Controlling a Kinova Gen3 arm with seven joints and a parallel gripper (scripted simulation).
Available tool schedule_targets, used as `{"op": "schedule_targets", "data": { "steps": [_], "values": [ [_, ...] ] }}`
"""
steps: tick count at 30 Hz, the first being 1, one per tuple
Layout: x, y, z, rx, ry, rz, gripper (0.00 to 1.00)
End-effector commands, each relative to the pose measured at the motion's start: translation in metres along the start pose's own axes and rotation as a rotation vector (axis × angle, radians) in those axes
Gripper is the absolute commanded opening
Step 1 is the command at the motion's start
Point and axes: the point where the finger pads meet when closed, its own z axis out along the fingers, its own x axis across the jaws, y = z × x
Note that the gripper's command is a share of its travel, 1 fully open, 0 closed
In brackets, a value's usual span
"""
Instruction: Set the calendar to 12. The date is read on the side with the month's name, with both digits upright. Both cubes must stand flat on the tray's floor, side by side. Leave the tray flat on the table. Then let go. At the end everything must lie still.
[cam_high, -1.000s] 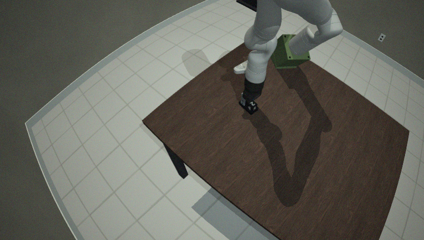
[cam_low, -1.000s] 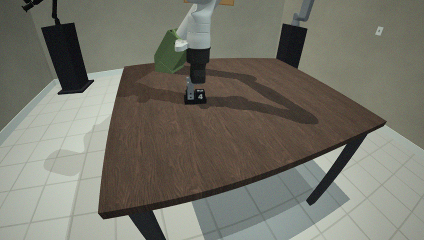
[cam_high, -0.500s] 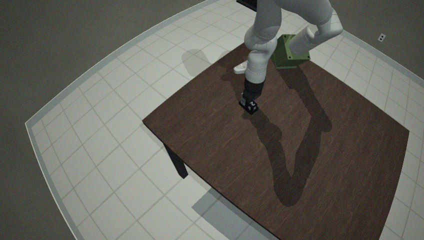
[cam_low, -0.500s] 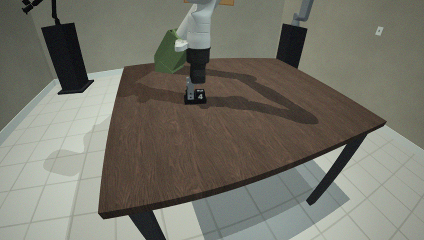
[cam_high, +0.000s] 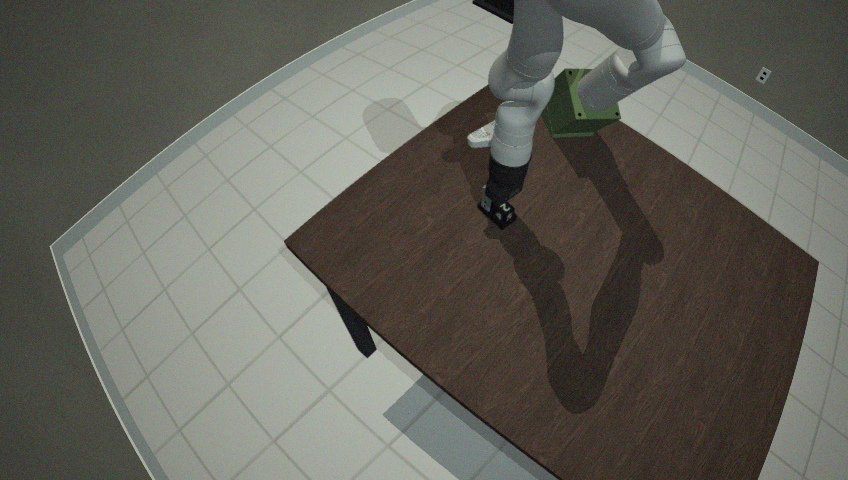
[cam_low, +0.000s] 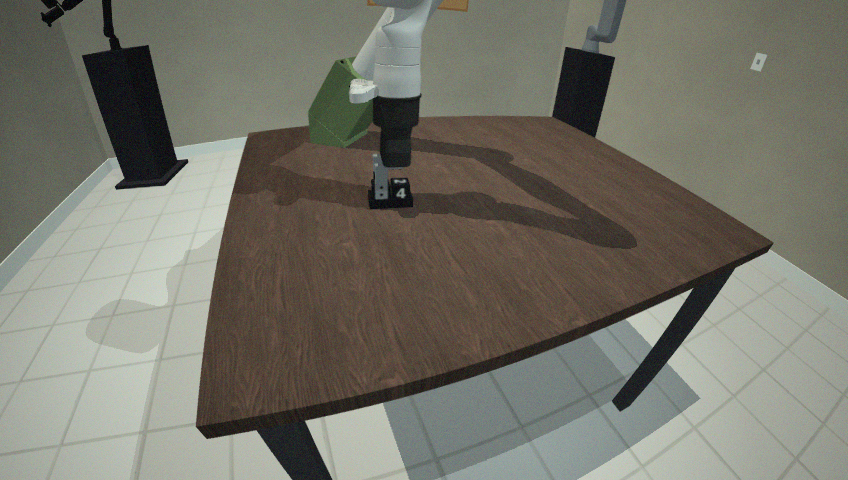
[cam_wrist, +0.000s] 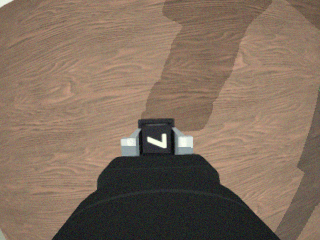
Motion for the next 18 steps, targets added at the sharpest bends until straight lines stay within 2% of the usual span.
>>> {"op": "schedule_targets", "data": {
  "steps": [1, 3, 4, 6, 7, 9, 10, 14, 15, 18],
  "values": [
    [-0.0003, -0.0003, -0.0004, 0.001, -0.001, 0.0, 0.66],
    [-0.0003, -0.0003, -0.0004, 0.001, -0.001, 0.0, 0.66],
    [-0.0003, -0.0003, -0.0004, 0.001, -0.001, 0.0, 0.72],
    [-0.0003, -0.0003, -0.0004, 0.001, -0.001, 0.0, 0.72],
    [-0.0003, -0.0003, -0.0004, 0.001, -0.001, 0.0, 0.78],
    [-0.0003, -0.0003, -0.0004, 0.001, -0.001, 0.0, 0.78],
    [-0.0003, -0.0003, -0.0004, 0.001, -0.001, 0.0, 0.84],
    [-0.0003, -0.0003, -0.0004, 0.001, -0.001, 0.0, 0.84],
    [-0.0003, -0.0003, -0.0004, 0.001, -0.001, 0.0, 0.9],
    [-0.0003, -0.0003, -0.0004, 0.001, -0.001, 0.0, 0.9]
  ]
}}
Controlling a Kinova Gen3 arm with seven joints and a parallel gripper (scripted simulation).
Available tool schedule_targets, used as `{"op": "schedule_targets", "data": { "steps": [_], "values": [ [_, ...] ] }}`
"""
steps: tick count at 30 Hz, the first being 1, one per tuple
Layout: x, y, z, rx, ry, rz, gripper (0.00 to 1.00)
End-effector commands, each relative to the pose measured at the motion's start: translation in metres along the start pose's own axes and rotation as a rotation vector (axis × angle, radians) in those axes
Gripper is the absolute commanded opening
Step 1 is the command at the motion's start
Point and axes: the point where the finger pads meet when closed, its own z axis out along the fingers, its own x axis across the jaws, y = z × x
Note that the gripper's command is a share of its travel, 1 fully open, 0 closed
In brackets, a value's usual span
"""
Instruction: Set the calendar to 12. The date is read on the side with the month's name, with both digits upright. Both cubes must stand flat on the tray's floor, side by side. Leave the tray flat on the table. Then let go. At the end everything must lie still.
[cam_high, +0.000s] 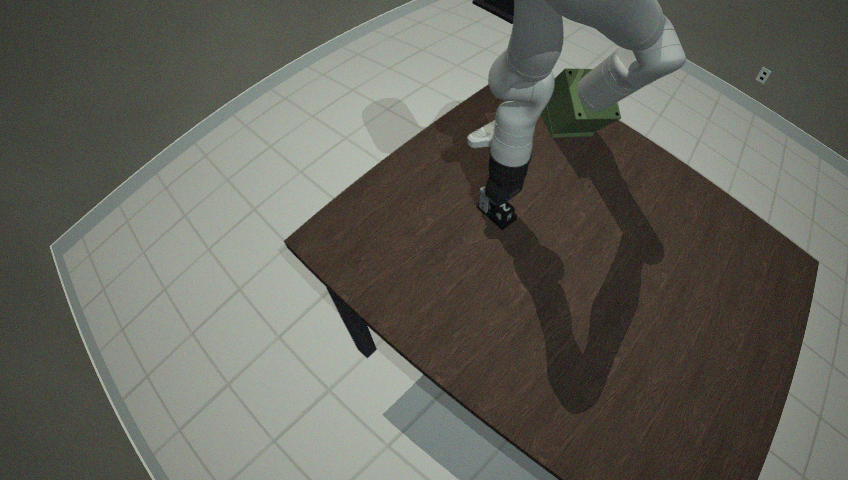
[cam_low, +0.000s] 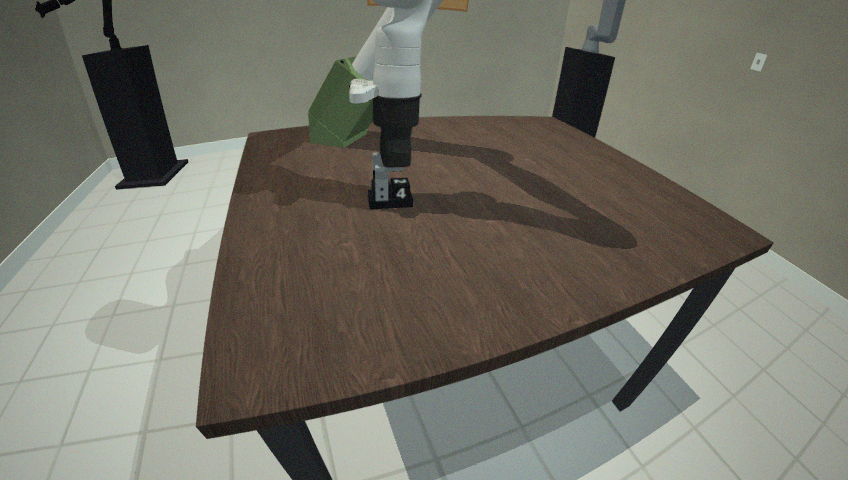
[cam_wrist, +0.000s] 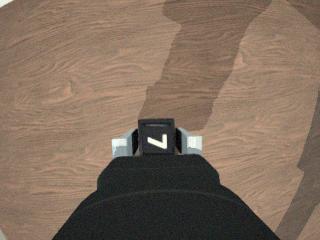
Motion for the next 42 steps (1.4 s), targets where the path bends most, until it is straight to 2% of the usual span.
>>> {"op": "schedule_targets", "data": {
  "steps": [1, 19, 29, 42],
  "values": [
    [0.0, 0.0, 0.0, 0.001, -0.001, 0.0, 0.9],
    [0.0, 0.0, -0.006, 0.001, -0.001, 0.0, 0.9],
    [0.0, 0.0, -0.02, 0.001, -0.001, 0.0, 0.9],
    [0.0, 0.0, -0.049, 0.001, -0.001, 0.0, 0.9]
  ]
}}
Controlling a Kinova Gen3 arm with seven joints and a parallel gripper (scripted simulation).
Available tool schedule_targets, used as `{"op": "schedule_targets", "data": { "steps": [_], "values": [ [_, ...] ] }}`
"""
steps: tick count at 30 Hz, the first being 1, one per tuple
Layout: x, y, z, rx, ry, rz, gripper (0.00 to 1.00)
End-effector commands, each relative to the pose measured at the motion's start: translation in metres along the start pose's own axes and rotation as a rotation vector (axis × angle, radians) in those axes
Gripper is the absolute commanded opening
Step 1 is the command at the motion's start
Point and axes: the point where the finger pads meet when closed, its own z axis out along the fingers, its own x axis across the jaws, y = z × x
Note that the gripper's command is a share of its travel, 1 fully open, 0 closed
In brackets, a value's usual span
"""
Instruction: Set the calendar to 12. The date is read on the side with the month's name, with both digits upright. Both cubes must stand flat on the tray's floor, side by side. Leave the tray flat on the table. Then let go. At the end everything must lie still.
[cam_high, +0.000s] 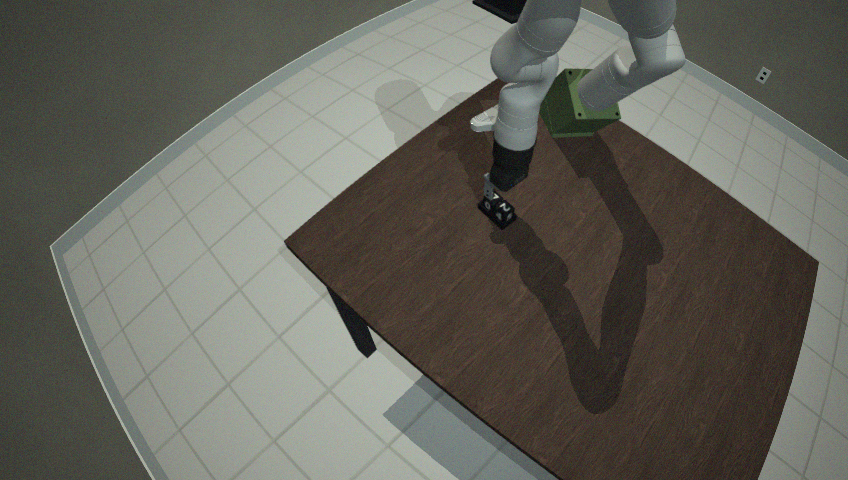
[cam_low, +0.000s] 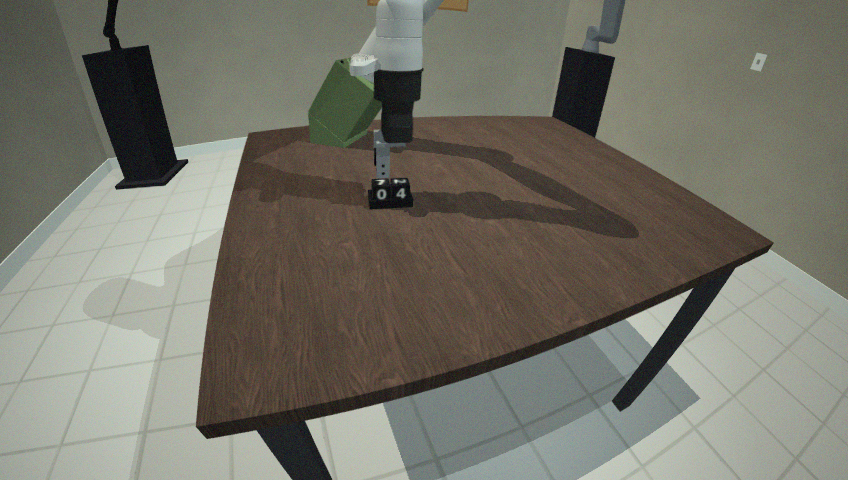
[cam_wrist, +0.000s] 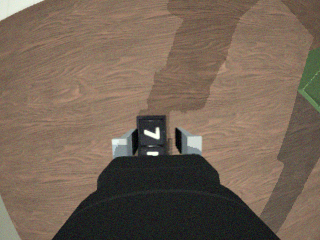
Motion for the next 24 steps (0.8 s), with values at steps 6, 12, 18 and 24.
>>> {"op": "schedule_targets", "data": {
  "steps": [6, 12, 18, 24],
  "values": [
    [-0.006, -0.003, -0.017, 0.008, -0.017, 0.0, 0.9],
    [-0.006, -0.003, -0.03, 0.009, -0.017, 0.0, 0.9],
    [-0.006, -0.003, -0.04, 0.009, -0.017, 0.0, 0.9],
    [-0.006, -0.003, -0.045, 0.009, -0.017, 0.0, 0.9]
  ]
}}
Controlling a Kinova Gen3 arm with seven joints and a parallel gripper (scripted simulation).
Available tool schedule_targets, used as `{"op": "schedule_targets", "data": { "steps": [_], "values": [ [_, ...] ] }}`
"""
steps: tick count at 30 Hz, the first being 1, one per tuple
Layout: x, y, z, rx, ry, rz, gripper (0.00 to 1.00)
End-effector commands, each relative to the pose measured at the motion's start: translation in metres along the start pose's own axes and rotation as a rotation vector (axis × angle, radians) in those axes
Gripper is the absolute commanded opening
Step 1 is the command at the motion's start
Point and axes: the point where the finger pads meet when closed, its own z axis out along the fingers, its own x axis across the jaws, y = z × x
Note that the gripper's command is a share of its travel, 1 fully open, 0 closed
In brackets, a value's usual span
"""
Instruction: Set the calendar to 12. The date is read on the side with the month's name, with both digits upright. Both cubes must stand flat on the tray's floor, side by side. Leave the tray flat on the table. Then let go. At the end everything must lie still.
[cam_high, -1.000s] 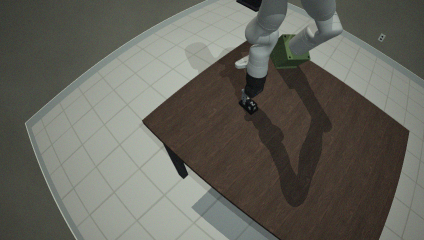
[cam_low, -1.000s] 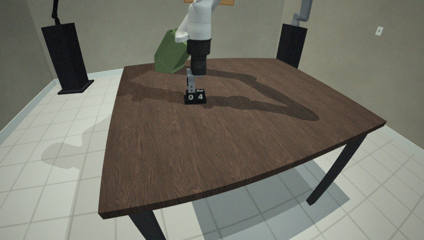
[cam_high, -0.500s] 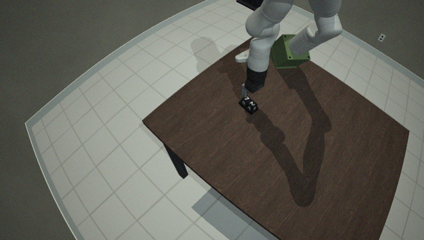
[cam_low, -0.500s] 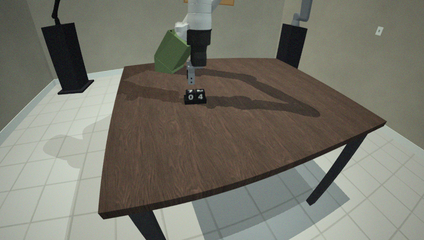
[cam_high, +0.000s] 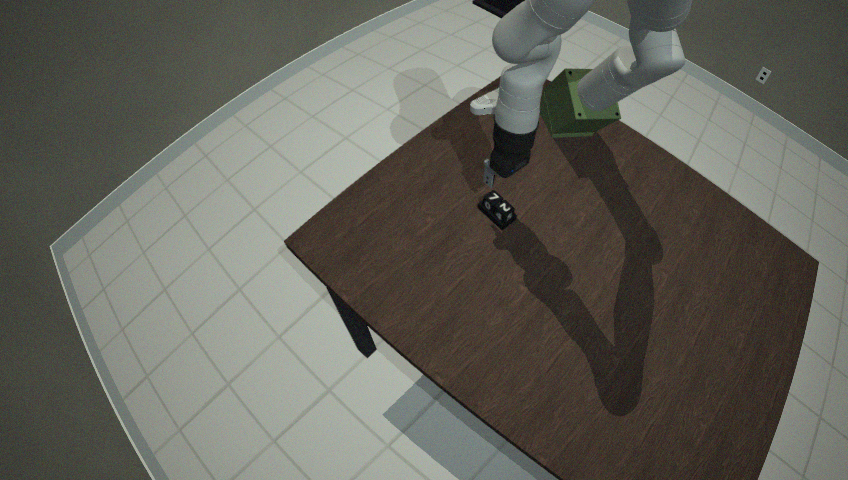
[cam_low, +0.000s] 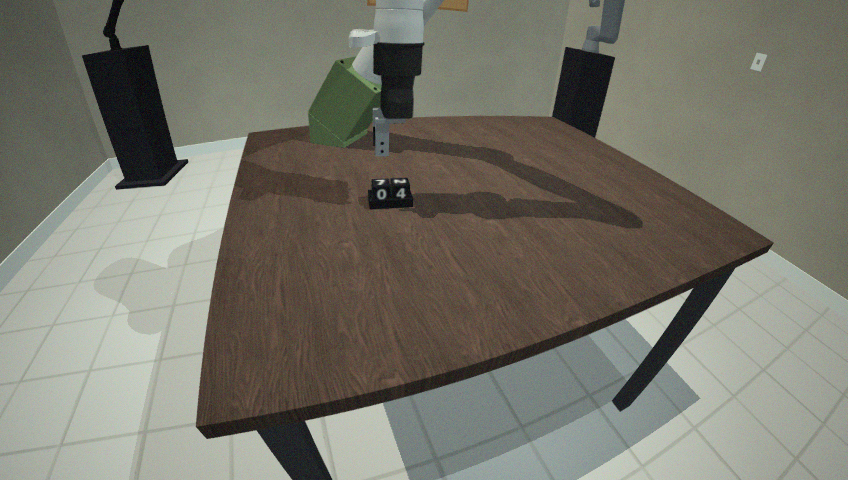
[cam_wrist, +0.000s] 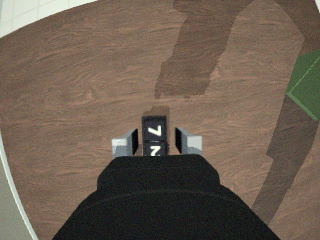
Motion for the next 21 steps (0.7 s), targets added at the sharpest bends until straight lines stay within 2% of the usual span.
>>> {"op": "schedule_targets", "data": {
  "steps": [1, 15, 16, 21],
  "values": [
    [-0.0028, -0.0008, -0.0046, 0.004, -0.007, -0.002, 0.9],
    [-0.0028, -0.0008, -0.0086, 0.004, -0.007, -0.002, 0.9],
    [-0.0028, -0.0008, -0.0086, 0.004, -0.007, -0.002, 1.0],
    [-0.0028, -0.0008, -0.0086, 0.004, -0.007, -0.002, 1.0]
  ]
}}
